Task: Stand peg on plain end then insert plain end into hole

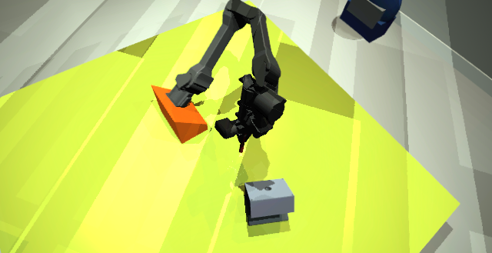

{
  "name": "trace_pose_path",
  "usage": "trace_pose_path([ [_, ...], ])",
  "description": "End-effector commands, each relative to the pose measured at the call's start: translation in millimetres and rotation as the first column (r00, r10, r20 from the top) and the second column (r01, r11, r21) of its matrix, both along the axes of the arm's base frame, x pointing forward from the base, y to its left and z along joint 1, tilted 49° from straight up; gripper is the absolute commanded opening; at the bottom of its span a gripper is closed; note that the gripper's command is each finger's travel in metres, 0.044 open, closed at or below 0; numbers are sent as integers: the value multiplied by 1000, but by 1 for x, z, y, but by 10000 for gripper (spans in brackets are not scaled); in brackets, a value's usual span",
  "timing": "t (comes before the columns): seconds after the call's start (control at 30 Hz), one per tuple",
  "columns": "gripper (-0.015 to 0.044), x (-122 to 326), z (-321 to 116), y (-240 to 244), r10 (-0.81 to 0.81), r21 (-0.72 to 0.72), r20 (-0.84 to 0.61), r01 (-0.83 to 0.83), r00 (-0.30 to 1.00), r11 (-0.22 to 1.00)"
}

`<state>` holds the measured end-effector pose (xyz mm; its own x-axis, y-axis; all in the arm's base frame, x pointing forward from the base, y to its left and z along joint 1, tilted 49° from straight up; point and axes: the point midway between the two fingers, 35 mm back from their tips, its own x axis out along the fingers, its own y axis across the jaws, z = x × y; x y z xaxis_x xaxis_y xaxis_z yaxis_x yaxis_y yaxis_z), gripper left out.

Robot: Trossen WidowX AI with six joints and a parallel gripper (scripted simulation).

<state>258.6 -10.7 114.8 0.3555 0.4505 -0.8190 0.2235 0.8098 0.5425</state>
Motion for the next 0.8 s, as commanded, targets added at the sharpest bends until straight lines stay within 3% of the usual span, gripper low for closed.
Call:
trace_pose_path([
  [0.0,0,1,0,-1,32,-25,24,-31,999,999],
  [0.77,0,7,3,-3,234,-163,144,-210,961,964],
])
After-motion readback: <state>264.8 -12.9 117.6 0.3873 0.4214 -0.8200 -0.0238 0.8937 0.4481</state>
